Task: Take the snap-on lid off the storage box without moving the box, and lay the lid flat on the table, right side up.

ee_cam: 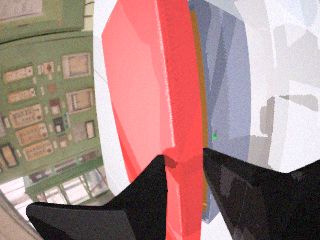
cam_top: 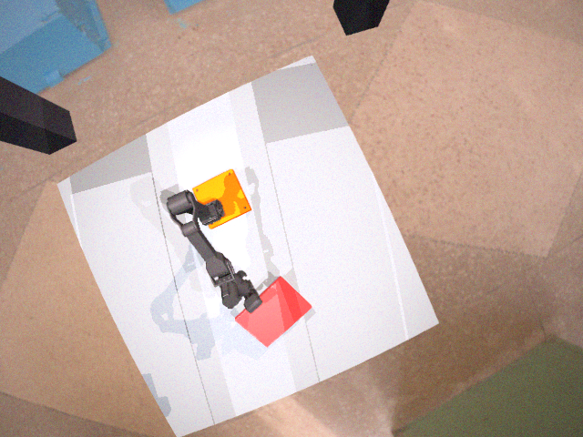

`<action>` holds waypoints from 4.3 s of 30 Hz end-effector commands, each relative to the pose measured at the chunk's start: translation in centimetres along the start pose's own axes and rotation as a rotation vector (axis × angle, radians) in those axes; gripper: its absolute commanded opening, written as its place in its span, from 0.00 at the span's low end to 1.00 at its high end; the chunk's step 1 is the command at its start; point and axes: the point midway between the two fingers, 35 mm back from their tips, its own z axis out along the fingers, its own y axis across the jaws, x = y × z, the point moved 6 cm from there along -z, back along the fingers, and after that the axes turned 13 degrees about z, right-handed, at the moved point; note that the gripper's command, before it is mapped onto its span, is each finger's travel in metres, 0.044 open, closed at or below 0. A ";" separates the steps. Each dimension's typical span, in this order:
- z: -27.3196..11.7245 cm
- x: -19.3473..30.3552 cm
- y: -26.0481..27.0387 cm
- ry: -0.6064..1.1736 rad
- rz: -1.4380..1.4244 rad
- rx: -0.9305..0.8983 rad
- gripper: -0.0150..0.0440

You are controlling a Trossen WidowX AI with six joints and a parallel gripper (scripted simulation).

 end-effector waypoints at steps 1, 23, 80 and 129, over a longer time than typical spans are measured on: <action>-0.4 0.1 0.8 -0.003 0.000 -0.011 0.25; -1.1 0.9 3.9 -0.002 0.000 -0.012 0.25; -4.6 2.4 10.5 -0.001 0.001 -0.014 0.25; -5.4 10.1 7.9 0.004 0.007 -0.012 0.25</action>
